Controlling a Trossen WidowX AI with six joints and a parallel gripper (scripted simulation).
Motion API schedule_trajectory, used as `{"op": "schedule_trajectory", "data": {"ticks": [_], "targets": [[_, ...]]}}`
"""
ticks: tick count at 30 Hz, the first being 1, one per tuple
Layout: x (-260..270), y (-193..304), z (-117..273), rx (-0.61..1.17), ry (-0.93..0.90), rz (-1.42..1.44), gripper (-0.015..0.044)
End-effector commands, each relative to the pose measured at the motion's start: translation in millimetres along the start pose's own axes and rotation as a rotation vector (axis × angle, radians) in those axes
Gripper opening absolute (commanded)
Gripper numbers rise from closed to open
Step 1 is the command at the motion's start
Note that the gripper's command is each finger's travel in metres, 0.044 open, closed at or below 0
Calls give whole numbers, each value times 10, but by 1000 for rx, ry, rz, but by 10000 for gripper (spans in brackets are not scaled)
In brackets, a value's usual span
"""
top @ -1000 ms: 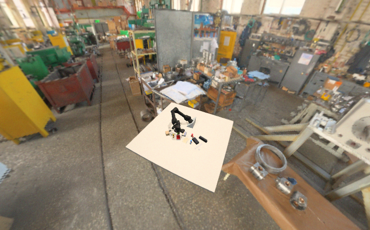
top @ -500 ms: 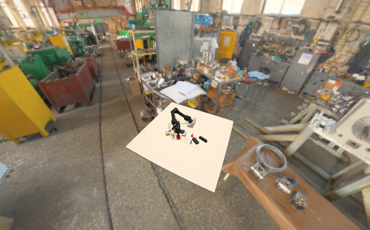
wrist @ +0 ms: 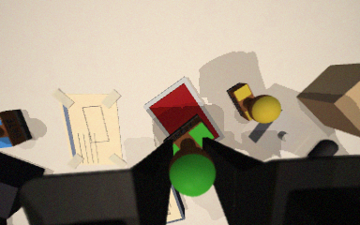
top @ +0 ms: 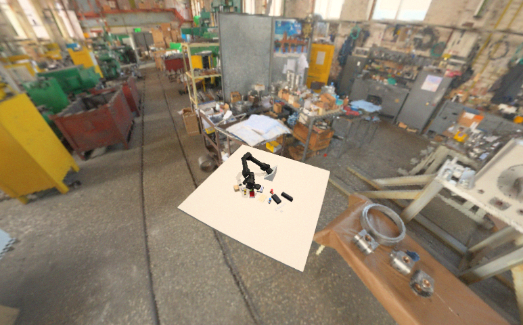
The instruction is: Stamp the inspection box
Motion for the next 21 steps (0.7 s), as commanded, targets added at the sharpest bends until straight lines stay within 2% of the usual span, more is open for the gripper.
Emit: {"op": "schedule_trajectory", "data": {"ticks": [1,21], "targets": [[-4,11,-43,3,5,6,0],[-7,11,-175,3,5,5,0]]}}
Point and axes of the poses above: the point midway between the two fingers, 35 mm back from their tips, its own z axis back along the fingers, its own x axis across the jaws, y = z × x, the point moved 4 cm from there along z, back along the fingers, and after that the axes turned 4 degrees about -z, right-handed, at the moved point
